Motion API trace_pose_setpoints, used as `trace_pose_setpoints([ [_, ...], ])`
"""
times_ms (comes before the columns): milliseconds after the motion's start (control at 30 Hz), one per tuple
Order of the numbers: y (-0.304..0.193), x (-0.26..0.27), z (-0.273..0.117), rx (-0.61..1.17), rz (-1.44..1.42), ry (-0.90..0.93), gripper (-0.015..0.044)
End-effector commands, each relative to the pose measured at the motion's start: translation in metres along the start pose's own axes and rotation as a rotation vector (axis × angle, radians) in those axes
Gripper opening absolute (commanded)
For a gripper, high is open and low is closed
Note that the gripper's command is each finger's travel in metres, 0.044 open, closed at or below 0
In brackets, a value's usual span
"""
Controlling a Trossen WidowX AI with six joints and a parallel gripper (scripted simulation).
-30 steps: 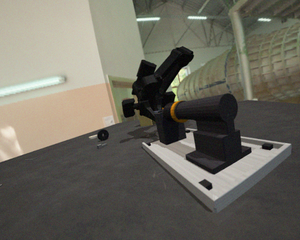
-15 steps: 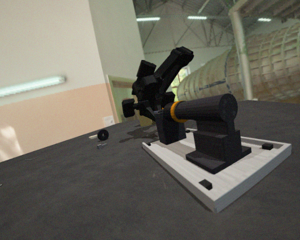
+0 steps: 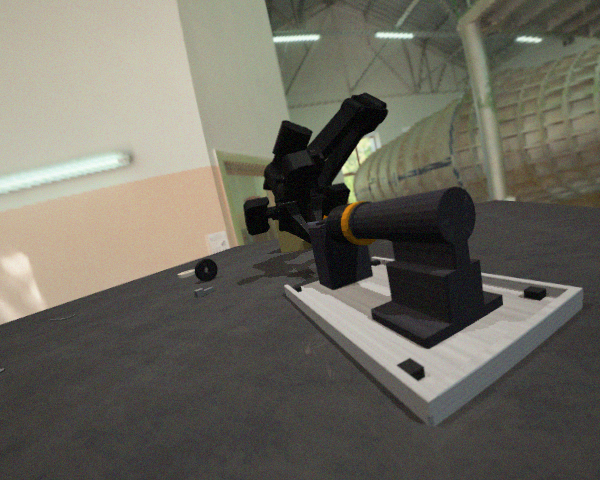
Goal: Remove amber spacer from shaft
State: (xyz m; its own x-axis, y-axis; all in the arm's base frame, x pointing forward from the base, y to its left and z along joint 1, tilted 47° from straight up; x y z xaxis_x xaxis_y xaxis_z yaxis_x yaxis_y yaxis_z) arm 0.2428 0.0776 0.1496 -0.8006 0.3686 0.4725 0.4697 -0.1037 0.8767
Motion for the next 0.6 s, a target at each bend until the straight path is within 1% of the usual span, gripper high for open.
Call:
trace_pose_setpoints([
  [0,-0.0007,0.0002,-0.0008,0.001,-0.003,0.003,0.0000],
  [567,-0.0020,0.0002,-0.0021,0.001,-0.003,0.003,0.0000],
])
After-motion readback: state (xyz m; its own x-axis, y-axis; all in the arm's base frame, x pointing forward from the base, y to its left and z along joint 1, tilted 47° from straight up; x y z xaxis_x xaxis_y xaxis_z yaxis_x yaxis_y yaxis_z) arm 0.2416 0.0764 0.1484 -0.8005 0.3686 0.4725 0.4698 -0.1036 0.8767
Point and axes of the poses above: the point midway between the two fingers, 35 mm back from their tips, its own z axis out along the fingers, its own x axis across the jaws, y = z × x, the point moved 8 cm from there along -z, back along the fingers
